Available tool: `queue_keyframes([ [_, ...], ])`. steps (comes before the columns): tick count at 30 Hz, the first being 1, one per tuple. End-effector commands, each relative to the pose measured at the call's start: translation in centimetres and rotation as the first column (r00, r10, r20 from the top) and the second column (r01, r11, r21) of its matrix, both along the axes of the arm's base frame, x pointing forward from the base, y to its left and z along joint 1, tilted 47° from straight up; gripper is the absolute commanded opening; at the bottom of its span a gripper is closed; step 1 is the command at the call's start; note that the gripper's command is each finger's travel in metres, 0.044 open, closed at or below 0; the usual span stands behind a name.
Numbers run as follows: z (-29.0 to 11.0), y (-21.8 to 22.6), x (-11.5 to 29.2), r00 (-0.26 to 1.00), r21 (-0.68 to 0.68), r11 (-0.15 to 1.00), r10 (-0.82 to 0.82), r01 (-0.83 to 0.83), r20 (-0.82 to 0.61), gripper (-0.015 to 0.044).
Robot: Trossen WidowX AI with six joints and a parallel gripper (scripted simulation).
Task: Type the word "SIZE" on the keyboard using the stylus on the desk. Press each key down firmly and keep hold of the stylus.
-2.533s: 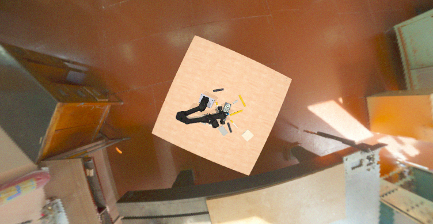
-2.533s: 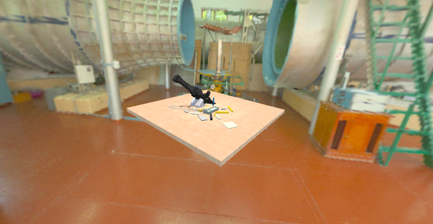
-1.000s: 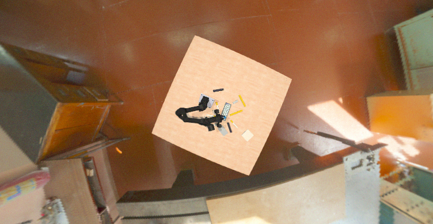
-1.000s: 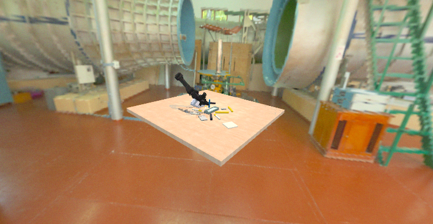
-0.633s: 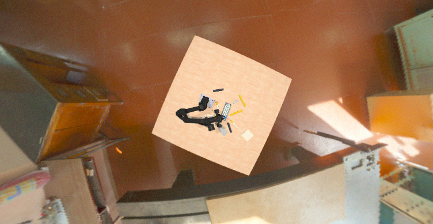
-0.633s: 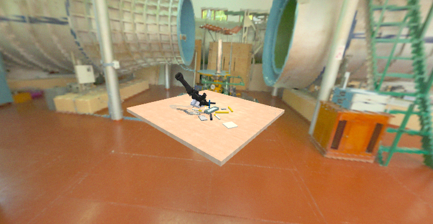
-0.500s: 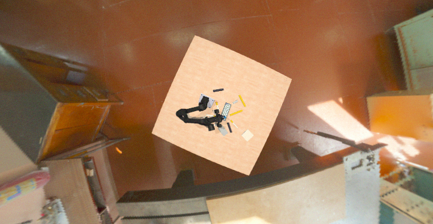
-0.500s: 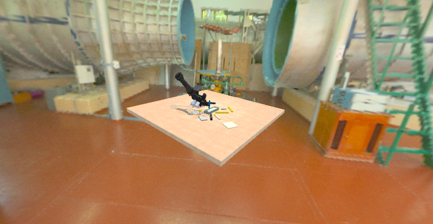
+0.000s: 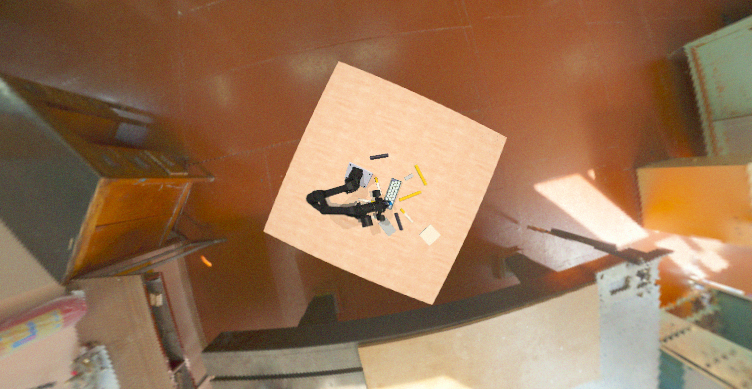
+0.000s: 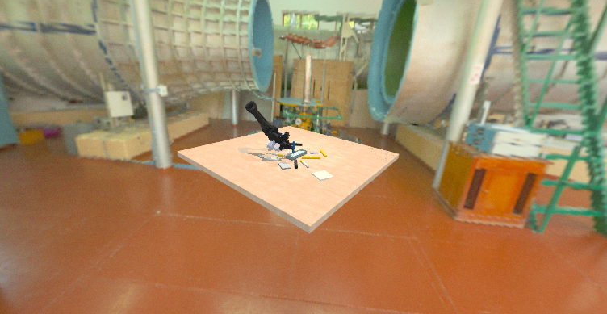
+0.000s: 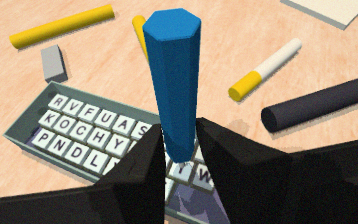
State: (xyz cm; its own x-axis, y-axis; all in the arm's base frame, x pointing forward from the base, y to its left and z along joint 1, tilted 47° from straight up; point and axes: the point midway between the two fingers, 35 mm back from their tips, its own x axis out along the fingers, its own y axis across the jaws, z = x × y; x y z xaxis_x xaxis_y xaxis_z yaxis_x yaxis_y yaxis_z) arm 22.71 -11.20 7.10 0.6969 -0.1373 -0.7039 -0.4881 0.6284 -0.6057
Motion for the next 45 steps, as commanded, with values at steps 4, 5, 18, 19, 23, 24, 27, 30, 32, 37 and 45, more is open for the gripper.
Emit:
queue_keyframes([
  [4, -0.3, -0.2, 0.0, 1.0, 0.001, 1.0, 0.005, -0.005, -0.002, 0.0081],
  [5, -0.3, -0.2, 0.0, 1.0, 0.001, 1.0, 0.005, -0.005, -0.002, 0.0081],
  [18, 0.1, 0.3, 0.1, 1.0, 0.001, 1.0, 0.005, -0.005, -0.003, 0.0081],
  [19, 0.3, 0.5, 0.2, 1.0, 0.002, 1.0, 0.005, -0.005, -0.003, 0.0081],
  [23, 1.2, 1.4, 0.3, 1.0, 0.002, 1.0, 0.006, -0.006, -0.003, 0.0081],
  [24, 1.5, 1.7, 0.4, 1.0, 0.002, 1.0, 0.005, -0.005, -0.003, 0.0081],
  [27, 2.1, 2.4, 0.4, 1.0, 0.003, 1.0, 0.005, -0.005, -0.001, 0.0081],
  [30, 2.3, 2.6, 0.4, 1.0, 0.003, 1.0, 0.005, -0.005, -0.001, 0.0081],
  [32, 2.3, 2.6, 0.4, 1.0, 0.003, 1.0, 0.005, -0.005, -0.001, 0.0081],
  [37, 2.0, 2.5, 0.5, 1.0, 0.003, 1.0, 0.011, -0.011, -0.003, 0.0038],
  [45, 2.0, 3.0, 2.2, 1.0, 0.005, 1.0, 0.006, -0.006, 0.002, 0.0],
])
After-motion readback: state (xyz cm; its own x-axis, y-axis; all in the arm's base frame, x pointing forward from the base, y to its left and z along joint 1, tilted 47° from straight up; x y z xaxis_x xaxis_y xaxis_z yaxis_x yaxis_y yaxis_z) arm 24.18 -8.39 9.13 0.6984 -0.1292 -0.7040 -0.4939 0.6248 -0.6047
